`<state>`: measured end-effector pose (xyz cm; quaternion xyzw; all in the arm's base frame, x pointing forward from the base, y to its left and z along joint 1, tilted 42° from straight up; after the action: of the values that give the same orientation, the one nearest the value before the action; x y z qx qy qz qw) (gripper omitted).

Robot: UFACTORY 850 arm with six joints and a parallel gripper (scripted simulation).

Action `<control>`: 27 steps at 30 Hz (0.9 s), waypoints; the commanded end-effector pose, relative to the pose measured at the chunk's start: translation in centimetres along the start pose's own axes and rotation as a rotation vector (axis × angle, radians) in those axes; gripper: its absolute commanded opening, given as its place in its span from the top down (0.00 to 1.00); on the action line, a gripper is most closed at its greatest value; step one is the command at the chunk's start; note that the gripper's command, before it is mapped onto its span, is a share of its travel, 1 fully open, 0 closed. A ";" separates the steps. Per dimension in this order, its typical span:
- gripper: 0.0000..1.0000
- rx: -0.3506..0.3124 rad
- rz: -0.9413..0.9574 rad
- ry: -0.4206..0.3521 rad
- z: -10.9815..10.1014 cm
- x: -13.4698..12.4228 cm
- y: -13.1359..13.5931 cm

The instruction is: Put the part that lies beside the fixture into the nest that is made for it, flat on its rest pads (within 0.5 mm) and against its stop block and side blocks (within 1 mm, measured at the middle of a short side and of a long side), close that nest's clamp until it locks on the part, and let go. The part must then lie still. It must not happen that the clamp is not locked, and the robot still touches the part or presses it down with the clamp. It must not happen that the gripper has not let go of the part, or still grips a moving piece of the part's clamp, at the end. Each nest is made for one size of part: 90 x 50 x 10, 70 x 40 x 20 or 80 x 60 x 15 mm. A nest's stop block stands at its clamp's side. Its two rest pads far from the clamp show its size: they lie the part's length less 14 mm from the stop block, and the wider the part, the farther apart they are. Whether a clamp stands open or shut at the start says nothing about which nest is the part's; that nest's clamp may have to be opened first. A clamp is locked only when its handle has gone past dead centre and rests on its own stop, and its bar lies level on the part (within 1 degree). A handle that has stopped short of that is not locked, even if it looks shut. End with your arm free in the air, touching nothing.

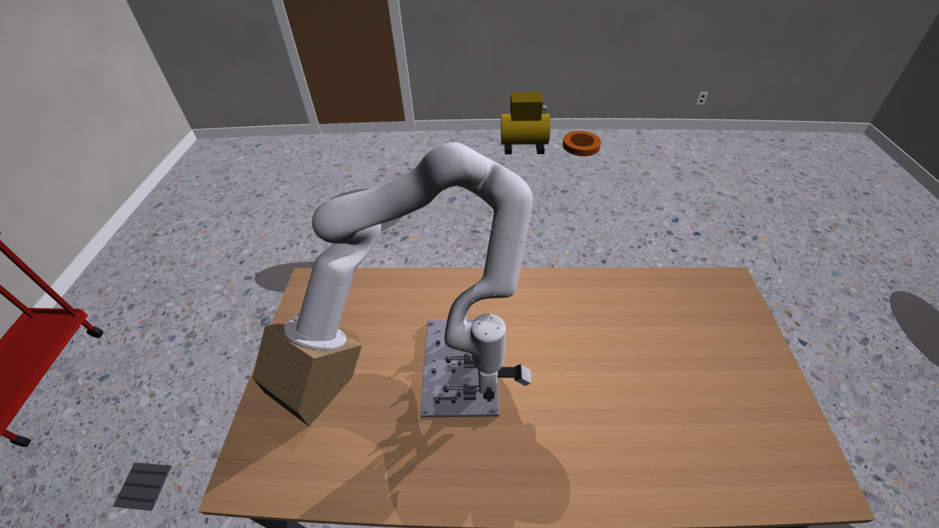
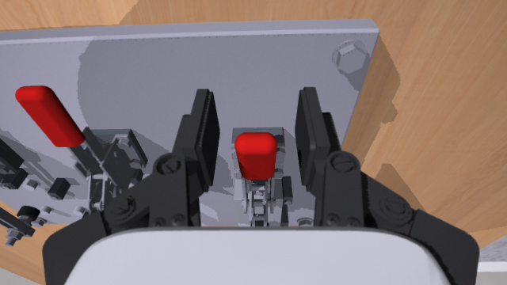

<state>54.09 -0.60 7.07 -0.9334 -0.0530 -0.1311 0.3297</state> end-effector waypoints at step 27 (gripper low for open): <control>0.53 -0.001 -0.001 0.001 -5.5 0.1 0.0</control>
<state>52.96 -3.98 11.10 -0.9334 -0.0530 -0.1311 0.3297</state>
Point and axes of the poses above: the point where the finger pads meet when closed, its own z axis out along the fingers, its own y axis across the jaws, x = y × z, the point moved 4 cm from there along -z, back along the fingers, and after that the axes turned 7 degrees about z, right-handed, at the moved point
